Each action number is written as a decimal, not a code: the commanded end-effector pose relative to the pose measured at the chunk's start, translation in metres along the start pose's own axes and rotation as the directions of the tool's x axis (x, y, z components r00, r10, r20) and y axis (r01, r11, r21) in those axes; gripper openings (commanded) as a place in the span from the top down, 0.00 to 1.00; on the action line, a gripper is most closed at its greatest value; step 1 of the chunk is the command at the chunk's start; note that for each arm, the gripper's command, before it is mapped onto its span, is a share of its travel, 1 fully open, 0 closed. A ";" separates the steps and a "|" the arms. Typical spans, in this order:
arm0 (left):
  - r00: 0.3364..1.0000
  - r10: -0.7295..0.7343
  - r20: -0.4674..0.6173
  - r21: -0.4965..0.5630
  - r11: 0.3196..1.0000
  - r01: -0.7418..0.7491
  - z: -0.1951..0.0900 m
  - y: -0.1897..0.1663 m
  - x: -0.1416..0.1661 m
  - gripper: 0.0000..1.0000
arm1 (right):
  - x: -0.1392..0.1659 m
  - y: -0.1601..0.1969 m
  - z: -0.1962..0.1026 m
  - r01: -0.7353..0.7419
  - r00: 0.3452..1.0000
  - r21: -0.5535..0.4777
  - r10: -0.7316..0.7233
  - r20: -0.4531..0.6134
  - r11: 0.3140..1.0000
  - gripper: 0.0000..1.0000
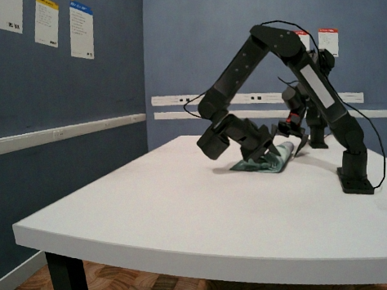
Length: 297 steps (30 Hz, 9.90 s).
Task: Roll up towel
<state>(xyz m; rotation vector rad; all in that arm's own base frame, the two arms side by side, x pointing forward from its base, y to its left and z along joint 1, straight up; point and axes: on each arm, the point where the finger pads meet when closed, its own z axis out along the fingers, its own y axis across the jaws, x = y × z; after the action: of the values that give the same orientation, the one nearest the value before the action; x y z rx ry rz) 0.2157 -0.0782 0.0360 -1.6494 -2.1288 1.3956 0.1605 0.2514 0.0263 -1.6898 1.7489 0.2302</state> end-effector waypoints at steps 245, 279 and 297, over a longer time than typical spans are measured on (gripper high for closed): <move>0.971 0.235 -0.038 -0.246 0.940 -0.237 -0.013 0.007 -0.004 0.69 | -0.025 -0.043 -0.047 -0.377 0.919 -0.396 0.392 -0.047 0.837 0.09; 0.997 0.070 -0.027 -0.046 0.996 -0.071 -0.009 0.013 -0.001 0.69 | -0.045 -0.025 -0.042 -0.024 0.999 0.041 0.023 0.028 0.999 0.02; 0.997 0.070 -0.027 -0.046 0.996 -0.071 -0.009 0.013 -0.001 0.69 | -0.016 -0.008 0.005 -0.021 0.999 0.038 0.020 0.029 0.999 0.02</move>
<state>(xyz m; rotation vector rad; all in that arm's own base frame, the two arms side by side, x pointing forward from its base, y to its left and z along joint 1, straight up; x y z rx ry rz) 0.2249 -0.0741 0.0384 -1.7337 -2.1281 1.3758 0.1579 0.2531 0.0278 -1.6759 1.7828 0.2206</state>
